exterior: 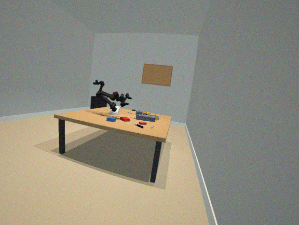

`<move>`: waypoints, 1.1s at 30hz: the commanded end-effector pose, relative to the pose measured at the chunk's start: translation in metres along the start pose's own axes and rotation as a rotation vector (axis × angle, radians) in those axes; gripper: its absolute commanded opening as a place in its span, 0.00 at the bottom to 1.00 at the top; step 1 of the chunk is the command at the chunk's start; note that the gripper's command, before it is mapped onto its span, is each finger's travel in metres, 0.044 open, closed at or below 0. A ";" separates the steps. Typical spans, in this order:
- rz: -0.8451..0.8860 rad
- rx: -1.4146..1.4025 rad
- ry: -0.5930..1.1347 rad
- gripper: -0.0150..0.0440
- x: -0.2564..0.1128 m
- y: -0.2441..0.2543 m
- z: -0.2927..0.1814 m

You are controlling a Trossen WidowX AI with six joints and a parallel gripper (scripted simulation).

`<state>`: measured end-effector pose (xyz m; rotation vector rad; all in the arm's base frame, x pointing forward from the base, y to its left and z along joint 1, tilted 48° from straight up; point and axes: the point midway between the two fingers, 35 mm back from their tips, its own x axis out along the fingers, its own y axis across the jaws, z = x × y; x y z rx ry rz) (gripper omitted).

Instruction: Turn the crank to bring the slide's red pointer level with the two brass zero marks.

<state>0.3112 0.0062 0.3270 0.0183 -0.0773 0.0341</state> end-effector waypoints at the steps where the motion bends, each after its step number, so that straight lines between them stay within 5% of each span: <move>1: -0.002 0.001 0.004 0.98 0.001 0.000 0.000; 33: -0.282 -0.188 0.598 1.00 0.099 0.062 -0.113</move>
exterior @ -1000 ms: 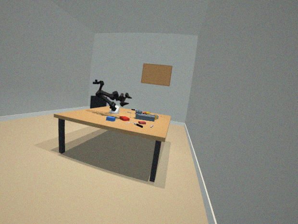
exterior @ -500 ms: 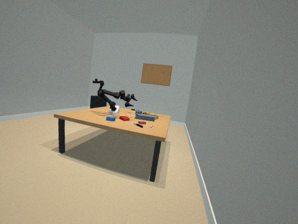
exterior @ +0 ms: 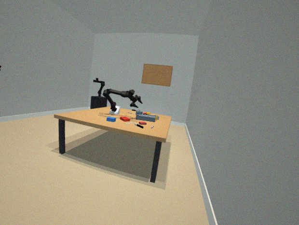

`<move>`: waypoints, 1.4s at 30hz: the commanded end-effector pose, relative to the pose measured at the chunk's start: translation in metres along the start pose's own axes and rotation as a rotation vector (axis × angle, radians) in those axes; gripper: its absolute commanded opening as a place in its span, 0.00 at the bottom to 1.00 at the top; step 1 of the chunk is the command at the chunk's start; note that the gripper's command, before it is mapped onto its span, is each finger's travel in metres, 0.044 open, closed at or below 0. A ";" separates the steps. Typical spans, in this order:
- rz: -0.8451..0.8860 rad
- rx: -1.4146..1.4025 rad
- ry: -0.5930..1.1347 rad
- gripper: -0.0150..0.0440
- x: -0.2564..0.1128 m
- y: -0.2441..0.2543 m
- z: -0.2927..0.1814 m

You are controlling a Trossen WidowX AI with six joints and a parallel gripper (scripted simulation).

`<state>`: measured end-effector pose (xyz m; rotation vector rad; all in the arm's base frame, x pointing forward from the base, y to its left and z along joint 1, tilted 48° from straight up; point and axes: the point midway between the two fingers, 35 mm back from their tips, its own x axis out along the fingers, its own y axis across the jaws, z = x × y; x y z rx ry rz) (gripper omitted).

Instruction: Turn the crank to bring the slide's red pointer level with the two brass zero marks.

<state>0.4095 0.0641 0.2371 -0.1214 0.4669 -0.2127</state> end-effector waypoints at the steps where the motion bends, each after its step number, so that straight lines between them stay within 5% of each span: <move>1: -0.055 -0.057 0.063 1.00 0.012 0.018 -0.011; 23: -0.323 -0.448 0.186 1.00 0.036 0.103 -0.056; 42: -0.326 -0.452 0.184 1.00 0.065 0.074 -0.086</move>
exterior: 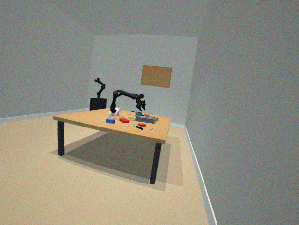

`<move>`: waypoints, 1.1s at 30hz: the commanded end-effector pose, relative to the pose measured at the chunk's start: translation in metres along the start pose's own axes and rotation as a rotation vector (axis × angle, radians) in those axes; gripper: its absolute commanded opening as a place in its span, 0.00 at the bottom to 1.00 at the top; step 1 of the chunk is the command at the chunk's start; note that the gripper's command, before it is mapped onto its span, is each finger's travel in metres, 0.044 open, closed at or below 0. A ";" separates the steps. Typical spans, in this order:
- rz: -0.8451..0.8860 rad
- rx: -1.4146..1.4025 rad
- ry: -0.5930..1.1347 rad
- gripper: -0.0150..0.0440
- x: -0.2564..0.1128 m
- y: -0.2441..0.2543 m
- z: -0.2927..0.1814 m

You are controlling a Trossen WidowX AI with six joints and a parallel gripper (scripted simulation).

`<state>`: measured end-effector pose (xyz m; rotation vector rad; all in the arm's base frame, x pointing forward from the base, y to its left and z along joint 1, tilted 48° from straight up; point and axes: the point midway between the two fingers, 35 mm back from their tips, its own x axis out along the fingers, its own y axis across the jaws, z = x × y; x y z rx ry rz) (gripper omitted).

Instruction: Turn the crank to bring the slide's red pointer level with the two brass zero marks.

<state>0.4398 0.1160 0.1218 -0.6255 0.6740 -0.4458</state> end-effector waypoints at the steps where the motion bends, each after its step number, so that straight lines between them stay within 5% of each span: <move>1: 0.005 -0.003 -0.003 1.00 0.001 0.000 -0.001; 14: 0.006 -0.002 -0.002 1.00 -0.001 0.000 0.001; 33: 0.071 -0.103 -0.022 1.00 -0.058 -0.025 0.010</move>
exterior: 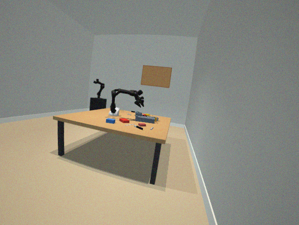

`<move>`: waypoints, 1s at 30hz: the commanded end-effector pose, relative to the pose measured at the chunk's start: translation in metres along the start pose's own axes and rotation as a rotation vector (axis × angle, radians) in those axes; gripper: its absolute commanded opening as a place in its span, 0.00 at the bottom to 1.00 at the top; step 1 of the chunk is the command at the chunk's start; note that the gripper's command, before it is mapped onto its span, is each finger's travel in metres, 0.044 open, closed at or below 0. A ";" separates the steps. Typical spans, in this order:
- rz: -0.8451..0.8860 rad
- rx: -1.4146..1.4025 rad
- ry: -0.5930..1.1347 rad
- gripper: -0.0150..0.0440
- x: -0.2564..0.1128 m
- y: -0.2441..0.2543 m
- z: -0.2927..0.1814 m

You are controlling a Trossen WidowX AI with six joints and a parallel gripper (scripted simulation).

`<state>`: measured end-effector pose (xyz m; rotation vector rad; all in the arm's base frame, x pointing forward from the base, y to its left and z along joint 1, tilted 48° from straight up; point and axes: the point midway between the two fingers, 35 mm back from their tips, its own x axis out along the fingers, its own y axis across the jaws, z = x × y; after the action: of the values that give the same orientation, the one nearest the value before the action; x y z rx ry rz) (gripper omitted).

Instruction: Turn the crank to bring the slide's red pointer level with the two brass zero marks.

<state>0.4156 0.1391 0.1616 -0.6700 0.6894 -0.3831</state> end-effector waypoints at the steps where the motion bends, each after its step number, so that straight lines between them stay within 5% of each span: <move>1: 0.037 -0.054 -0.012 1.00 -0.014 -0.013 -0.009; 19: 0.167 -0.278 -0.092 1.00 -0.056 -0.052 -0.066; 30: 0.172 -0.284 -0.094 1.00 -0.043 -0.054 -0.078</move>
<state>0.3255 0.0981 0.1811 -0.8787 0.7059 -0.0989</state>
